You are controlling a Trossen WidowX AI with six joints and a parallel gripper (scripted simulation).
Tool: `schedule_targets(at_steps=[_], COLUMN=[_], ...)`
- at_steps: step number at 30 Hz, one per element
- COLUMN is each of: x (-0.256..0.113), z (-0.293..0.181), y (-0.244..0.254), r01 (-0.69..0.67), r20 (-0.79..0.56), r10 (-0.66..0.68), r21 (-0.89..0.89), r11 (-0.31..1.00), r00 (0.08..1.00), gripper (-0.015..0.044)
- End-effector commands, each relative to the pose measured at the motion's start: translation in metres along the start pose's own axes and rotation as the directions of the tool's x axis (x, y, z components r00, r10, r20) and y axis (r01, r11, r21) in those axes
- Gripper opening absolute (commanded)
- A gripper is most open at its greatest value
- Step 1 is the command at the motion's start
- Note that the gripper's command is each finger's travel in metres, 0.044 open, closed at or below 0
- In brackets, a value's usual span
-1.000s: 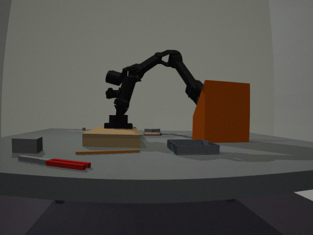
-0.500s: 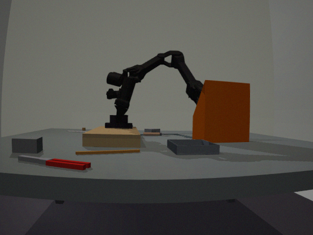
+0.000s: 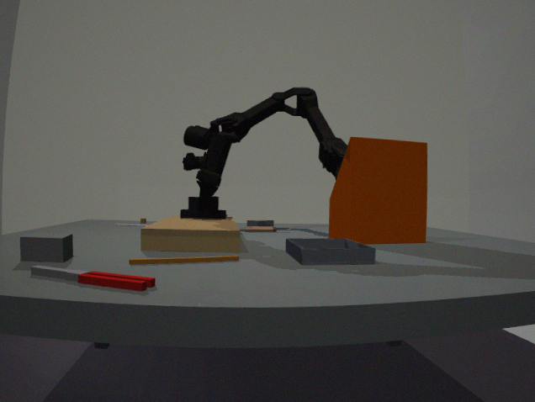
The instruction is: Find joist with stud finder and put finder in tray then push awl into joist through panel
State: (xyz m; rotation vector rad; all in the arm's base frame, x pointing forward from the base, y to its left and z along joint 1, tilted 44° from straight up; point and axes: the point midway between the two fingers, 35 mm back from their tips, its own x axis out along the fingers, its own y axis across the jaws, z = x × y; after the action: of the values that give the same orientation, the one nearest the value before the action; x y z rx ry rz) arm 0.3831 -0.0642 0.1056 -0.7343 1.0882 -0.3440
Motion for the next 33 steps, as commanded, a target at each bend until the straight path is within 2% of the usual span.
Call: schedule_targets(at_steps=[1,20,33], x=[0.0,0.0,-0.009], z=[0.0,0.0,0.004], y=[-0.011,-0.053,-0.047], r01=[0.003,0.006,0.002], r20=[-0.001,0.0,0.0], r10=[-0.003,-0.006,-0.002], r21=[0.003,0.003,0.003], r11=[1.0,1.0,1.0], r00=[1.0,1.0,1.0], gripper=[0.0,0.0,0.0])
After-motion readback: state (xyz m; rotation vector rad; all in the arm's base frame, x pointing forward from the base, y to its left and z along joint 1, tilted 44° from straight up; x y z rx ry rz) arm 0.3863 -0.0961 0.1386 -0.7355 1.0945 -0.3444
